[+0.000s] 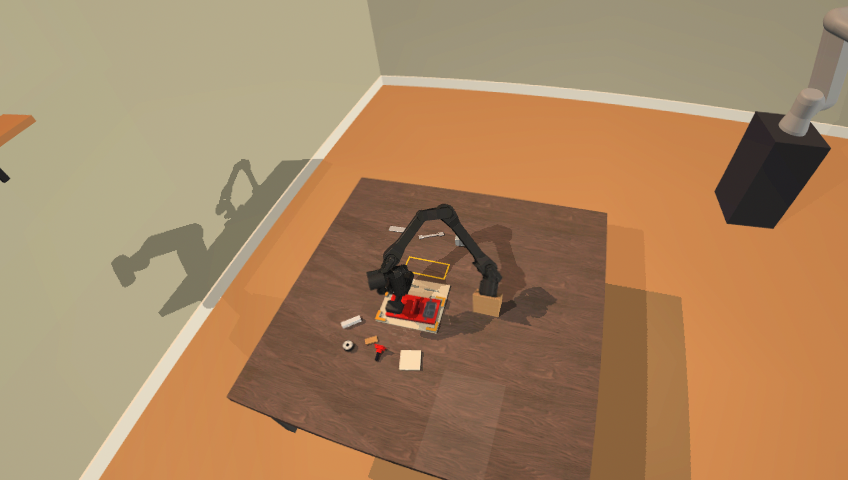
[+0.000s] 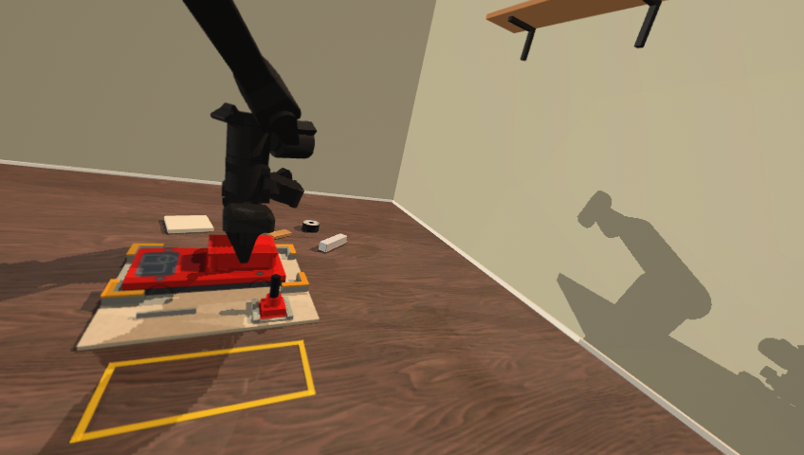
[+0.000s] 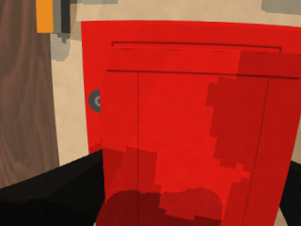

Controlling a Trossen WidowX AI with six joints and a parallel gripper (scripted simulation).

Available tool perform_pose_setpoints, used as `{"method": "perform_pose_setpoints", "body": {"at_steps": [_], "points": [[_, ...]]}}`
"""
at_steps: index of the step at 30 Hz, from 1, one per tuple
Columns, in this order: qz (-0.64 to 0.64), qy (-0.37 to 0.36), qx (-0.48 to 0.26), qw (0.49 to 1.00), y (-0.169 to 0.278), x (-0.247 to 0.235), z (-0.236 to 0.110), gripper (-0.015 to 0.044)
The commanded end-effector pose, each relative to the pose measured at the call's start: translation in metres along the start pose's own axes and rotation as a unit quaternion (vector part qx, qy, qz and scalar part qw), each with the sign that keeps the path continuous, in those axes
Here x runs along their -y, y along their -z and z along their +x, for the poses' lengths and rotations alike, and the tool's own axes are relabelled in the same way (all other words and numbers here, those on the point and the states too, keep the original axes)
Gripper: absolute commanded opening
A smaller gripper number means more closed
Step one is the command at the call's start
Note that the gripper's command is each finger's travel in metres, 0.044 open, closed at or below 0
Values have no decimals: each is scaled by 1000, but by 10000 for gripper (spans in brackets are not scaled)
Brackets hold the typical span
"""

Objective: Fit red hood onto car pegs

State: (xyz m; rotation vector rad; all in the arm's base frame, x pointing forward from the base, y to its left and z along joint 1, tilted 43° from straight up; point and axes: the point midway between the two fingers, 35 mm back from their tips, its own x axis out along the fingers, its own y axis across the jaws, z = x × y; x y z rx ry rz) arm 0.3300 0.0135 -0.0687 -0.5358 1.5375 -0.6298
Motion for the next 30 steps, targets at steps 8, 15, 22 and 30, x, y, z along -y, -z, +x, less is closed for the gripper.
{"method": "perform_pose_setpoints", "body": {"at_steps": [8,15,22,30], "points": [[-1,1,0,1000,0,0,3,0],[0,0,-1,1000,0,0,3,131],[0,0,-1,1000,0,0,3,315],[0,0,-1,1000,0,0,-2,440]]}}
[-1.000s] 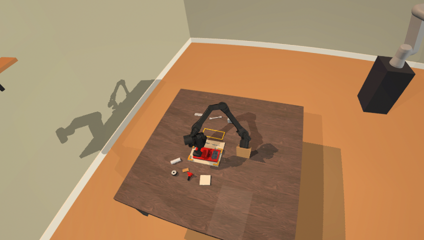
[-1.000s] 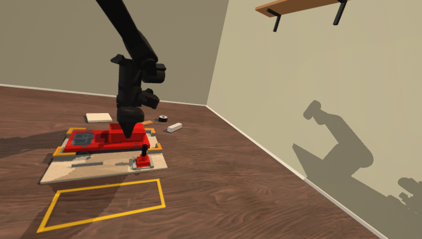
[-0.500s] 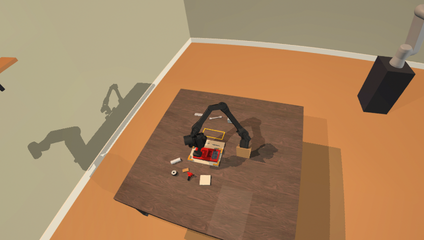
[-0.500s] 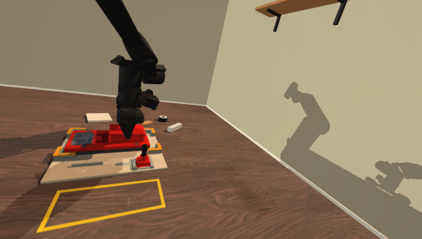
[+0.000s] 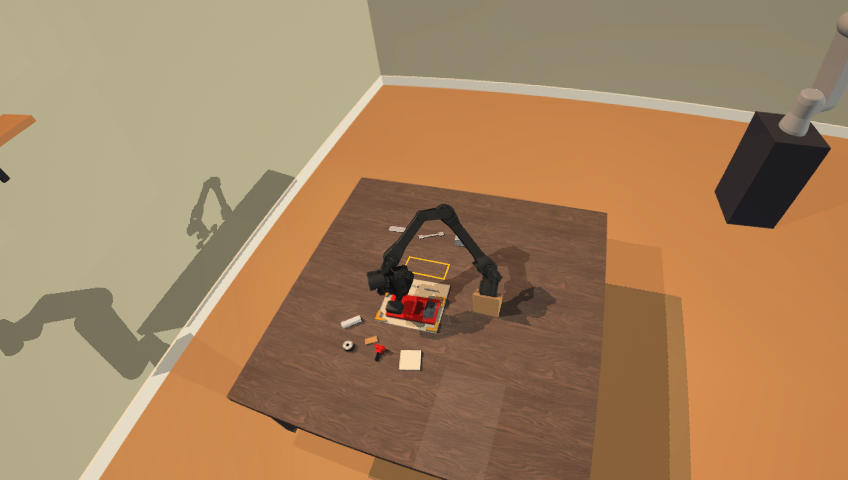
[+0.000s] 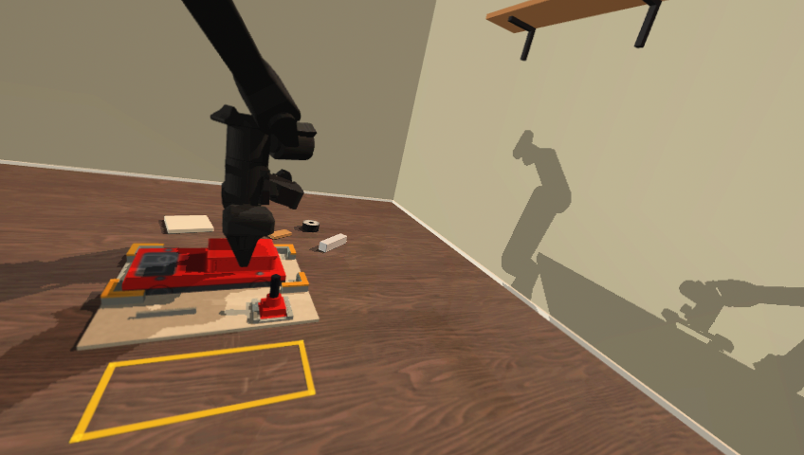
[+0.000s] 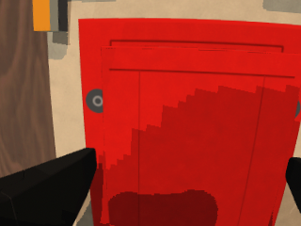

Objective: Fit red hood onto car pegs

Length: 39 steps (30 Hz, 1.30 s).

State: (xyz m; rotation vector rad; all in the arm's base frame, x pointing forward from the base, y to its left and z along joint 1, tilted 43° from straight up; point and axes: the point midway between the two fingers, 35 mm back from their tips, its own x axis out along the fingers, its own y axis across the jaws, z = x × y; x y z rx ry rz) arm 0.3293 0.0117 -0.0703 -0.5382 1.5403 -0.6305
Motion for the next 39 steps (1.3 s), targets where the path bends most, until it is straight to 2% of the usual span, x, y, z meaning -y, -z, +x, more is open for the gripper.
{"method": "perform_pose_setpoints", "body": {"at_steps": [1,9,39], "points": [[1,-1,1,1000,-1,-1,-9,440],[1,0,-1,1000,-1,-1,-71,440],[1,0,-1,1000,-1,-1,-72,440]]}}
